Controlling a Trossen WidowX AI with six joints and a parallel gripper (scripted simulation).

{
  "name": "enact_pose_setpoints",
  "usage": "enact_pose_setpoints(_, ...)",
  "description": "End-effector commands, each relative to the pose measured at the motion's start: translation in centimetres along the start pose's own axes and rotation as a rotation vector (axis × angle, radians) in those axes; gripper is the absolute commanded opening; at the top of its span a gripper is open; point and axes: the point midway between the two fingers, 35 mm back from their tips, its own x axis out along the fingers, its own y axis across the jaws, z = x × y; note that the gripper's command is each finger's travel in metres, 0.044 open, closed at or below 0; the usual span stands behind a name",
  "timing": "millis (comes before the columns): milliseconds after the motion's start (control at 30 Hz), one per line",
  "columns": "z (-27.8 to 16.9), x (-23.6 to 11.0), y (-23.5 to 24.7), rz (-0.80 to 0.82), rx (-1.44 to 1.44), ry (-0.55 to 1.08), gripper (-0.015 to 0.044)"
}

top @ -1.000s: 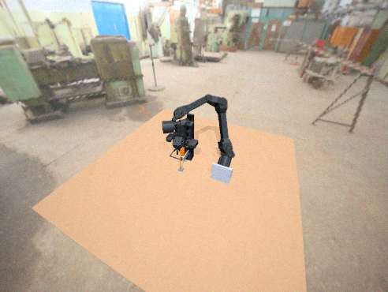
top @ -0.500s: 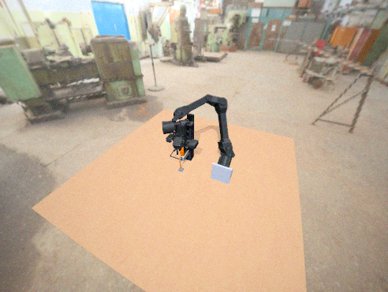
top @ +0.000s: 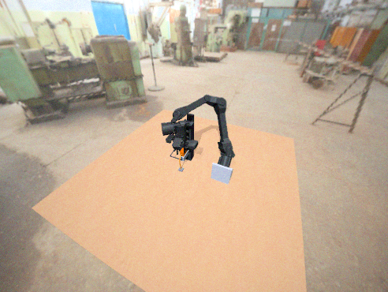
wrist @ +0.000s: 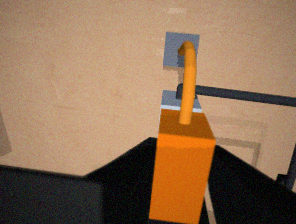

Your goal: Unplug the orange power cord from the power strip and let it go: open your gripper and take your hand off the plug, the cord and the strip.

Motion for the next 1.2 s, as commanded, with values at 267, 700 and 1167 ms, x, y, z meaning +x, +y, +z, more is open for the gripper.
enact_pose_setpoints(267, 3.1, -0.6, -0.2, -0.007, -0.001, -0.032, 0.0000)
enact_pose_setpoints(700, 4.4, -0.7, -0.1, -0.007, -0.003, -0.030, 0.0052)
enact_pose_setpoints(1167, 5.2, -0.8, -0.2, -0.007, -0.003, -0.030, 0.0420)
